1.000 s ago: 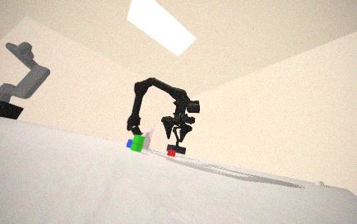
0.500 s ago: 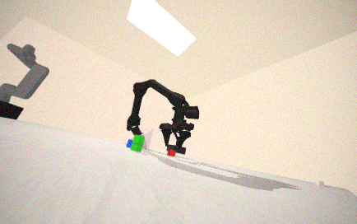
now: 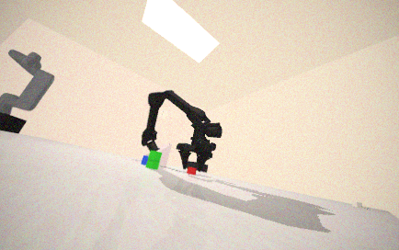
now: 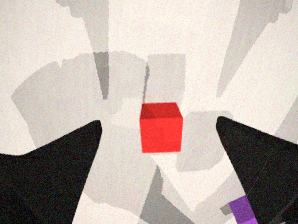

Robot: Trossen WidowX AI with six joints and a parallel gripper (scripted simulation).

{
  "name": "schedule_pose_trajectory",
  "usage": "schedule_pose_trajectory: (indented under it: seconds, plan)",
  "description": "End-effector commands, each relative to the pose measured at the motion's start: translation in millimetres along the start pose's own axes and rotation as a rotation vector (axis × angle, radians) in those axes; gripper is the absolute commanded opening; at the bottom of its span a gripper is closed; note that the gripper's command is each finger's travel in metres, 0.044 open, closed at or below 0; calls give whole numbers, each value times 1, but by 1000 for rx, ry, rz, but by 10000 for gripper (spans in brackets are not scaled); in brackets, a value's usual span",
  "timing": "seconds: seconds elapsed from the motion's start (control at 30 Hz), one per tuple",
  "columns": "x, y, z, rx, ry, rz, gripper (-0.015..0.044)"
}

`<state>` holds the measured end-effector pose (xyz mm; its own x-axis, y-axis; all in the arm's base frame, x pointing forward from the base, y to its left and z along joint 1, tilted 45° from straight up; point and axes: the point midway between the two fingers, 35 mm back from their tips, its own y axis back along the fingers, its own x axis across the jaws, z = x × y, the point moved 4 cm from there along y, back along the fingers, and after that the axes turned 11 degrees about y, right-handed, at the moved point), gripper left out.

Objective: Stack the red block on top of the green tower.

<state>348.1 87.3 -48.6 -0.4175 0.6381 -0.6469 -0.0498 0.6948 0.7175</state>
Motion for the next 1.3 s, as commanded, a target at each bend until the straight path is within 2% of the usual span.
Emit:
schedule_pose_trajectory:
  seconds: [0.0,0.47,0.87,1.1,1.2,1.27]
  plan:
    - [0,-6,-2,9,8,-6,440]
    - [0,-5,-2,9,8,-5,440]
    - [0,-5,-2,9,8,-5,125]
    - [0,-5,-2,9,8,-5,78]
    - [1,2,-2,8,8,-5,0]
    - [1,11,-1,8,8,-4,0]
